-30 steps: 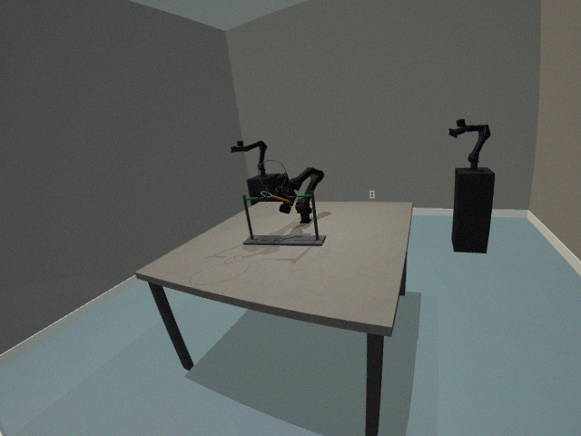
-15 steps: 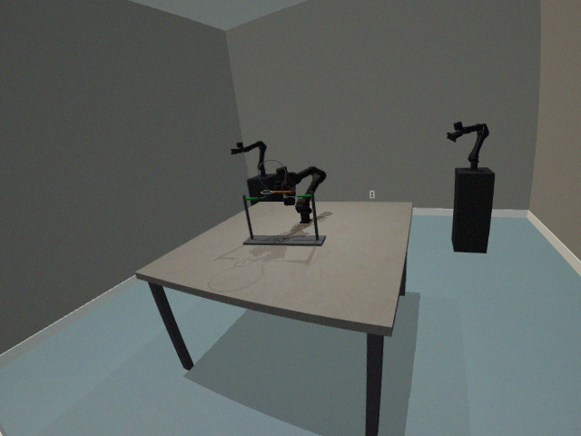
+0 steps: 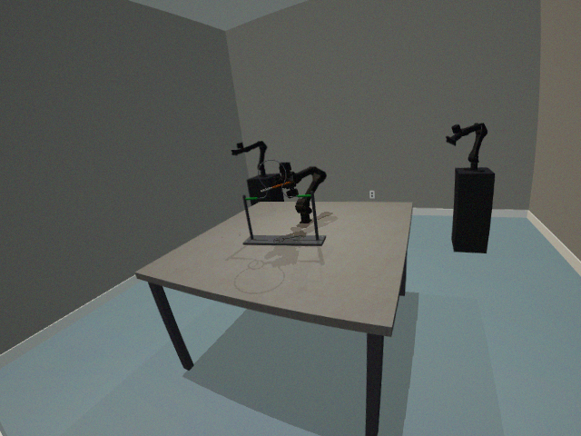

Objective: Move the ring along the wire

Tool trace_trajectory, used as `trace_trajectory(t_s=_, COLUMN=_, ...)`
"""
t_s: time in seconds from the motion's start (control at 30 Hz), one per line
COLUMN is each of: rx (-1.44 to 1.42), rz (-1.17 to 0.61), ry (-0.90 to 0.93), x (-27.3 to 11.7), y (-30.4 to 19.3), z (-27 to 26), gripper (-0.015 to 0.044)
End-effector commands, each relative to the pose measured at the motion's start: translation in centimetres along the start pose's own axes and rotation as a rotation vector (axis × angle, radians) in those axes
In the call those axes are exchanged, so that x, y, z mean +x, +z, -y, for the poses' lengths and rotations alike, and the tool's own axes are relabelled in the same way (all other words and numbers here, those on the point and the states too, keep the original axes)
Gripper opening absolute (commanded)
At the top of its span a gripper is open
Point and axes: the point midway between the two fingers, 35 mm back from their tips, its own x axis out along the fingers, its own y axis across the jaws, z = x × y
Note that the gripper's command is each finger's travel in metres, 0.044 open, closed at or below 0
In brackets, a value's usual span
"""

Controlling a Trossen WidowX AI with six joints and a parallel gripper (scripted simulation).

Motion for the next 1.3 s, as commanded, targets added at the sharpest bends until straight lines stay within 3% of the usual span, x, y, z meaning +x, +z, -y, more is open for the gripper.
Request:
trace_trajectory(t_s=0.0, rx=0.092, rz=-0.006, ry=0.056, x=-0.1, y=0.0, z=-1.8, gripper=-0.0150)
trace_trajectory(t_s=0.67, rx=0.382, rz=0.064, ry=0.197, x=0.0, y=1.7, z=-7.7, gripper=-0.0150)
trace_trajectory(t_s=1.27, rx=0.335, rz=0.058, ry=0.139, x=-0.4, y=2.1, z=-8.6, gripper=-0.0150)
